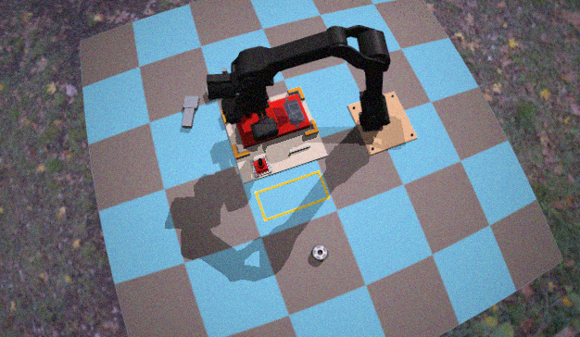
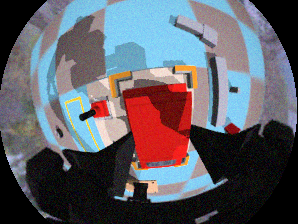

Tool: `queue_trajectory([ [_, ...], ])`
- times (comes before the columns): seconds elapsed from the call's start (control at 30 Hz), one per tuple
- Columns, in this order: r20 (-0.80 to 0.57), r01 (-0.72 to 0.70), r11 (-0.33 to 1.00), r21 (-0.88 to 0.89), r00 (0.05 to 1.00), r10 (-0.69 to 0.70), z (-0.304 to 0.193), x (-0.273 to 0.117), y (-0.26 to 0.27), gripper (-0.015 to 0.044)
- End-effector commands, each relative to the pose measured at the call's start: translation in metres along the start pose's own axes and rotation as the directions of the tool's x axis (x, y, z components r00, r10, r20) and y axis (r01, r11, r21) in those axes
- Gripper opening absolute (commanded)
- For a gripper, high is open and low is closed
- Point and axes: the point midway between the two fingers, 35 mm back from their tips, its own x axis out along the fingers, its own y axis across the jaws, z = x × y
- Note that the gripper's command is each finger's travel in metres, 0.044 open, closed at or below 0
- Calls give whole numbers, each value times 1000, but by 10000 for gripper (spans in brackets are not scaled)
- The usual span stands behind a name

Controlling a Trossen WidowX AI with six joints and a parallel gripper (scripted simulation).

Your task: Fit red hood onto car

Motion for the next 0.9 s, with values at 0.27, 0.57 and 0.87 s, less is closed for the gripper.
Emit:
queue_trajectory([
  [0.27, 1, -2, 1000, -1, 1000, 2, 0, 4, 0, 0],
  [0.57, 1, -2, 1000, -1, 1000, 2, 0, 8, 0, 0],
  [0.87, 1, -2, 1000, -1, 1000, 2, 0, 9, 0, 0],
])
